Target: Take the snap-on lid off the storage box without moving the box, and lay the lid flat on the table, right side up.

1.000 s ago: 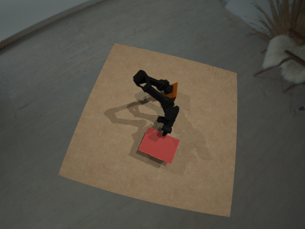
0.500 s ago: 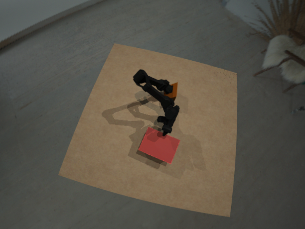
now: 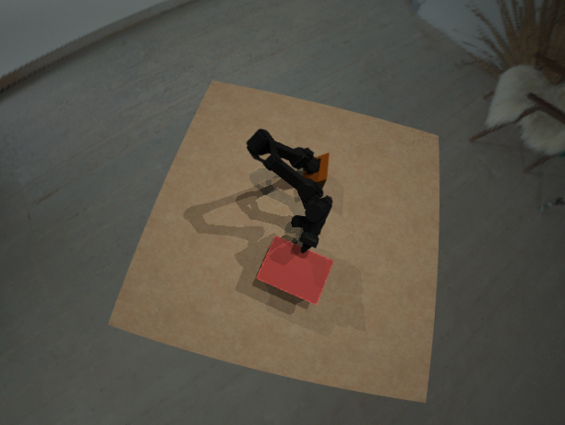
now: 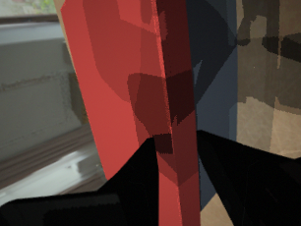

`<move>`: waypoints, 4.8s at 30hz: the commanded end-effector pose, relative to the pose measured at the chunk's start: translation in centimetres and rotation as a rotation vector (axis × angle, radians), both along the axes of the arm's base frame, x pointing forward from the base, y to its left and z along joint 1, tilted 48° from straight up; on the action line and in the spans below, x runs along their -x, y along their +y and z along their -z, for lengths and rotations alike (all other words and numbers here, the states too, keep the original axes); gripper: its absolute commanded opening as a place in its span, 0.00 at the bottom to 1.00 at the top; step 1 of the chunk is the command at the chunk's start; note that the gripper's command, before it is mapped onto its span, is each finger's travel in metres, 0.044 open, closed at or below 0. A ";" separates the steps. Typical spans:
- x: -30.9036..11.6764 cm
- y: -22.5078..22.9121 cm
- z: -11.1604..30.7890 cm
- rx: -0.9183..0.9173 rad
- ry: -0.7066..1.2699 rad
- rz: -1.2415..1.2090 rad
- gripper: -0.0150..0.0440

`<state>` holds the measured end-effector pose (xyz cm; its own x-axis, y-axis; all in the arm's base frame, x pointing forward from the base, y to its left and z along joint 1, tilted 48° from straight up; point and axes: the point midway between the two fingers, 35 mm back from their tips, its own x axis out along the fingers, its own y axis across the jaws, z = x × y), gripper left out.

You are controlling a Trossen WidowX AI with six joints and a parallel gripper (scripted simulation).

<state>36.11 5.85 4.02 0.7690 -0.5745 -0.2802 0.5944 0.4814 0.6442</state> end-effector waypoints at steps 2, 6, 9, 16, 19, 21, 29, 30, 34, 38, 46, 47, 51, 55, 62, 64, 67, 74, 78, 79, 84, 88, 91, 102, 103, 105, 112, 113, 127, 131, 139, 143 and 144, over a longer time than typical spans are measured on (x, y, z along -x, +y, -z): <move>-0.1 -0.1 0.0 0.001 0.002 0.001 0.25; -0.1 -0.1 0.0 0.001 0.002 0.001 0.25; -0.2 -0.1 0.0 0.001 0.002 0.001 0.25; -0.2 -0.1 0.0 0.001 0.002 0.001 0.25; -0.2 -0.1 0.0 0.001 0.002 0.001 0.25; -0.3 -0.1 0.0 0.001 0.002 0.001 0.25; -0.3 -0.1 0.0 0.001 0.002 0.001 0.25; -0.3 -0.1 0.0 0.001 0.002 0.001 0.25; -0.3 -0.1 0.0 0.001 0.002 0.001 0.25; -0.4 -0.1 0.0 0.001 0.002 0.001 0.25; -0.4 -0.1 -0.1 0.001 0.002 0.001 0.25; -0.5 -0.1 -0.1 0.001 0.002 0.001 0.25; -0.5 -0.1 -0.1 0.001 0.002 0.001 0.25; -0.5 -0.2 -0.1 0.001 0.002 0.001 0.25; -0.6 -0.2 -0.1 0.001 0.002 0.001 0.25; -0.6 -0.2 -0.1 0.001 0.002 0.001 0.25; -0.6 -0.2 -0.1 0.001 0.002 0.001 0.25; -0.7 -0.2 -0.1 0.001 0.002 0.001 0.25; -0.6 0.2 -0.4 0.001 -0.003 -0.006 0.25; -0.5 0.3 -0.5 0.001 -0.003 -0.006 0.25; -0.5 0.8 -0.9 0.000 -0.003 -0.006 0.25; -0.6 1.2 -1.3 0.000 -0.003 -0.006 0.25; -0.6 1.5 -1.6 0.000 -0.003 -0.006 0.25; -1.0 2.5 -2.6 0.000 -0.003 -0.006 0.25; -1.0 2.6 -2.7 0.000 -0.003 -0.006 0.25; -1.1 2.8 -2.9 0.000 -0.003 -0.006 0.25; -1.4 3.4 -3.6 -0.001 -0.003 -0.006 0.25; -1.5 3.5 -3.7 -0.001 -0.003 -0.006 0.25; -1.9 4.8 -5.1 -0.001 -0.003 -0.006 0.25; -1.9 5.1 -5.4 -0.001 -0.003 -0.006 0.25; -1.8 5.9 -6.1 -0.002 -0.003 -0.006 0.25; -1.8 6.3 -6.4 -0.002 -0.003 -0.006 0.25; -1.8 6.4 -6.5 -0.002 -0.003 -0.006 0.25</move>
<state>37.86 11.54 9.88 0.7656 -0.5766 -0.2852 0.6022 0.4865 0.6330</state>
